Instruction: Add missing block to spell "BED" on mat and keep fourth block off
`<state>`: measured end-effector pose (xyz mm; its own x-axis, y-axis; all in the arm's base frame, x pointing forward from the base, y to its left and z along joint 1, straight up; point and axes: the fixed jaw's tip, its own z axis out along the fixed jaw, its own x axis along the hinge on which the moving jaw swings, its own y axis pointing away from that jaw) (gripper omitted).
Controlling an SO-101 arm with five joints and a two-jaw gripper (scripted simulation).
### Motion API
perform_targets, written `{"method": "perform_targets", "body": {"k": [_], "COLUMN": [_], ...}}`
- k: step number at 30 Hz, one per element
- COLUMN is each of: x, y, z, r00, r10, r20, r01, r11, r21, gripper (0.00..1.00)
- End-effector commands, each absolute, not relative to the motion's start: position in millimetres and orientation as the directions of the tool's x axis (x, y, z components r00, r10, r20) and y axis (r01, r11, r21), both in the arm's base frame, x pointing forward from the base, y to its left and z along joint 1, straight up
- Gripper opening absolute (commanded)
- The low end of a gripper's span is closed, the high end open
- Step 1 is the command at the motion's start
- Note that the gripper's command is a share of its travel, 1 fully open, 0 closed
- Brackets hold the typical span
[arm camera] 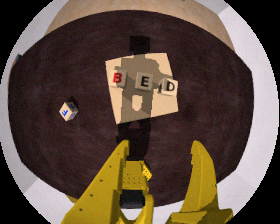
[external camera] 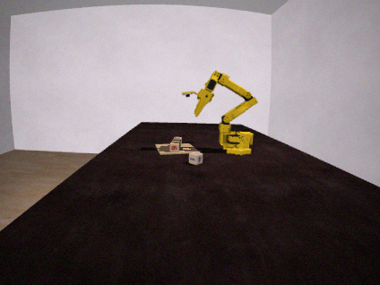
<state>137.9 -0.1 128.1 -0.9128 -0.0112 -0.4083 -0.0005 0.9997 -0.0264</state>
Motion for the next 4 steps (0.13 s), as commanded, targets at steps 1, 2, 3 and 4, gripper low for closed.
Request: {"method": "perform_targets", "body": {"k": [1, 2, 3, 4], "x": [140.6, 140.6, 140.6, 140.6], "y": [0.7, 0.7, 0.7, 0.7], "z": [137.5, 137.5, 137.5, 137.5], "r00": [-0.887, -0.887, -0.887, -0.887], "r10": [-0.011, -0.011, -0.011, -0.011], "r20": [-0.461, -0.461, -0.461, -0.461], "r01": [0.001, 0.001, 0.001, 0.001], "r11": [1.0, 1.0, 1.0, 1.0], "r21": [-0.026, -0.026, -0.026, -0.026], "gripper": [0.36, 0.36, 0.36, 0.36]}}
